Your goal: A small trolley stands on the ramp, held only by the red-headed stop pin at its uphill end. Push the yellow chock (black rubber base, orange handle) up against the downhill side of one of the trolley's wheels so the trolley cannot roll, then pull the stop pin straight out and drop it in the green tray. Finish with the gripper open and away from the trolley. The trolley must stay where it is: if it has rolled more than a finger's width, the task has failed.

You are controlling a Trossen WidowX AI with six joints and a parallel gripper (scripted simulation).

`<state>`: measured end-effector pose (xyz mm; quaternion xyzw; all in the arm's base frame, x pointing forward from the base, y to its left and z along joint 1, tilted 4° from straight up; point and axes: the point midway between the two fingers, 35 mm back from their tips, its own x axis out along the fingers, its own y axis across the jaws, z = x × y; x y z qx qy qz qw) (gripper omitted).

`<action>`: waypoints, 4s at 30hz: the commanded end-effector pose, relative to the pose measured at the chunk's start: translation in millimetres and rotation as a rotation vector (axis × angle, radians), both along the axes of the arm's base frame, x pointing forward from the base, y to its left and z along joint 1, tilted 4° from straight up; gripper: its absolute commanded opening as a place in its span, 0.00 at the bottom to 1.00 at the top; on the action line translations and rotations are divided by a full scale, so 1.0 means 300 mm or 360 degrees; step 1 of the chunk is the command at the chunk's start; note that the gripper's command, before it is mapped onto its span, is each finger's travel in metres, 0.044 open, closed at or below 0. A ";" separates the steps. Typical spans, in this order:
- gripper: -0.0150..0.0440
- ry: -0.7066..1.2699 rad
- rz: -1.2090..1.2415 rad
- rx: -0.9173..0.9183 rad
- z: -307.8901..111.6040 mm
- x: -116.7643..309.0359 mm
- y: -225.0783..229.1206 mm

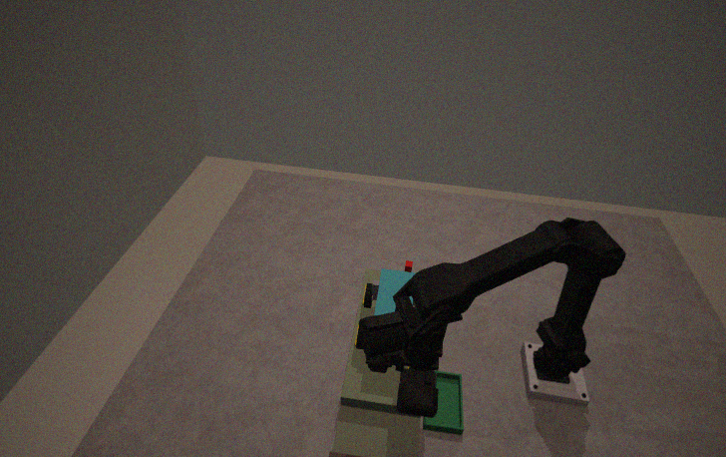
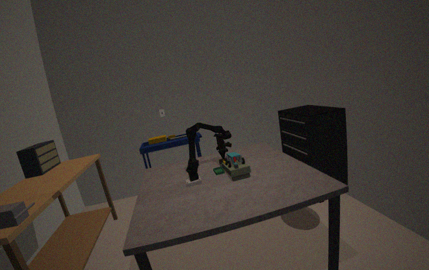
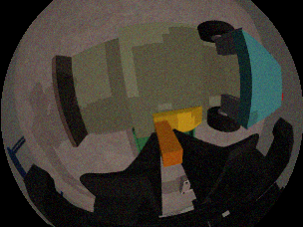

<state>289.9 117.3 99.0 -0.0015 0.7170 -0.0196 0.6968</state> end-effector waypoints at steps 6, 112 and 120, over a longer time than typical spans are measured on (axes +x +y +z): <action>0.25 0.0002 0.0001 -0.0010 0.002 0.000 -0.029; 0.58 0.0334 0.2487 -0.0193 0.290 0.103 -0.743; 0.58 0.0334 0.2487 -0.0193 0.274 0.104 -0.746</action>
